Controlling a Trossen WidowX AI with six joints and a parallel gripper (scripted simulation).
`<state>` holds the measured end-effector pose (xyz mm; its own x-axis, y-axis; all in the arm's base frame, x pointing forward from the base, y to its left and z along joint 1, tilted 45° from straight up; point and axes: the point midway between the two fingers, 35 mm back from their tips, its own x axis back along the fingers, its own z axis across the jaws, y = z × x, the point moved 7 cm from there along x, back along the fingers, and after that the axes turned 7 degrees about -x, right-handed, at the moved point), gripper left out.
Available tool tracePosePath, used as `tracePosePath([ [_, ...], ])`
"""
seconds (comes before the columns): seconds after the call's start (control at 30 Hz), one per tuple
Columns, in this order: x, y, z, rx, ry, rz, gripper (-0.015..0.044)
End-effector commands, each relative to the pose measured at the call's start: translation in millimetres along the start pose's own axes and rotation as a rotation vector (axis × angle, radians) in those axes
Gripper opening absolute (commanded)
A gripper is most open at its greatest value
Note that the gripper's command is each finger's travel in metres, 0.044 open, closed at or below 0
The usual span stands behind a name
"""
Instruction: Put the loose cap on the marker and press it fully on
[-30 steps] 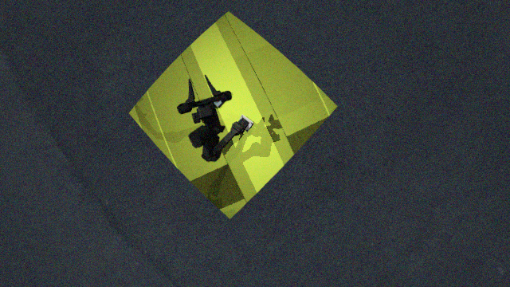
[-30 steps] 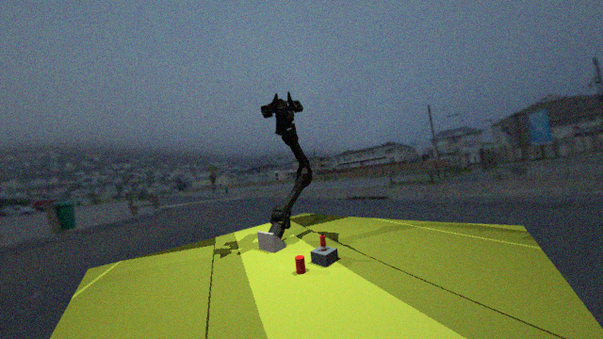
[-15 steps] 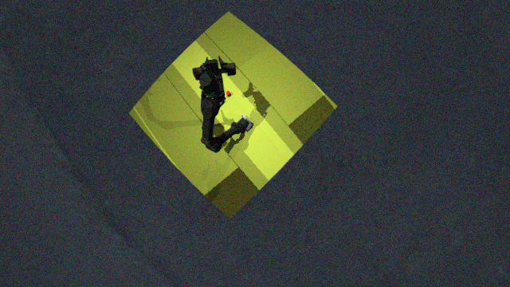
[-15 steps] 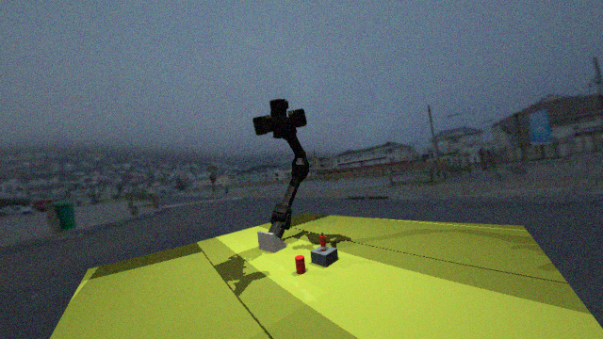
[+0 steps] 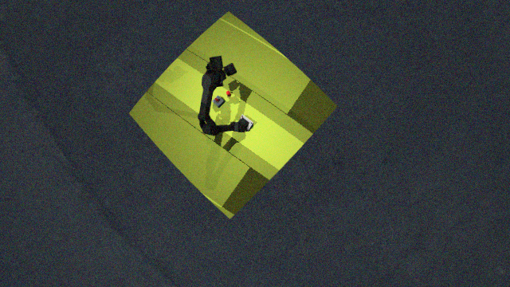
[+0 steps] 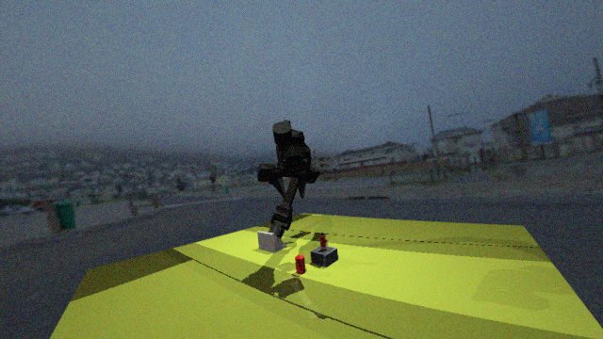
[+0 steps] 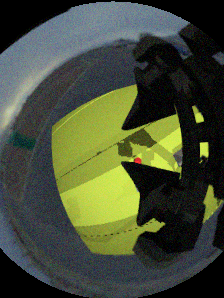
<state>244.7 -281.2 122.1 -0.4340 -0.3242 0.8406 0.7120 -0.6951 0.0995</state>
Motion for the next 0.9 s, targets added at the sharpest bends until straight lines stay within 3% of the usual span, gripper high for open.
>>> tracePosePath([
  [0.0,-55.0,-33.1,9.2,0.169,0.065,0.321,0.0248],
  [0.17,-88.4,-63.9,19.4,0.304,0.162,0.574,0.0248],
  [0.5,-94.1,-59.9,17.1,0.306,0.163,0.576,0.0248],
  [0.63,-119.4,-78.0,19.0,0.306,0.164,0.576,0.0248],
  [0.87,-129.0,-85.6,19.5,0.306,0.164,0.576,0.0248],
])
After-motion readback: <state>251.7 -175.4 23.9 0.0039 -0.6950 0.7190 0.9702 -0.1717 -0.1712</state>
